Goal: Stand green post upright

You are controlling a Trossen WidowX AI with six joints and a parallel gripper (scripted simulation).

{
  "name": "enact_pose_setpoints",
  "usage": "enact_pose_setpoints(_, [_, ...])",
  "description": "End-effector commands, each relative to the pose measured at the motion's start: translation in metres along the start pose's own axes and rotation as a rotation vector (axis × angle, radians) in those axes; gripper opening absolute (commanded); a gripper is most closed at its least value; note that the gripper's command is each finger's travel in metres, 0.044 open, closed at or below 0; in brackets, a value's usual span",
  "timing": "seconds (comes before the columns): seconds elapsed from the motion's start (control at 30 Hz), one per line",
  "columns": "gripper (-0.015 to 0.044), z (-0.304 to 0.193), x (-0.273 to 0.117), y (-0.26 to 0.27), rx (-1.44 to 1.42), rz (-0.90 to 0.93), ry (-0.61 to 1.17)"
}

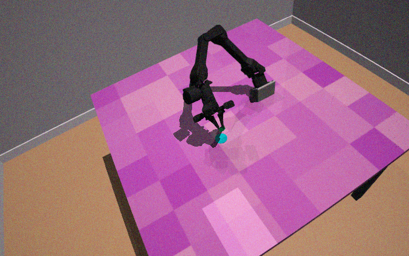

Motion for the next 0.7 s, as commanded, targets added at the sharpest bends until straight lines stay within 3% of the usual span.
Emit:
enact_pose_setpoints(0.0, [0.0023,0.0002,-0.0011,0.0004,-0.011,0.008,-0.031])
enact_pose_setpoints(0.67, [0.0023,-0.0041,-0.0057,-0.0016,-0.041,0.022,-0.182])
Point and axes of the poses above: the point midway between the two fingers, 35 mm back from their tips, its own x axis out along the fingers, its own y axis across the jaws, z = x × y, the point moved 2 cm from there along -x, back along the fingers, and after that the axes turned 7 degrees about x, right-handed, at the moved point
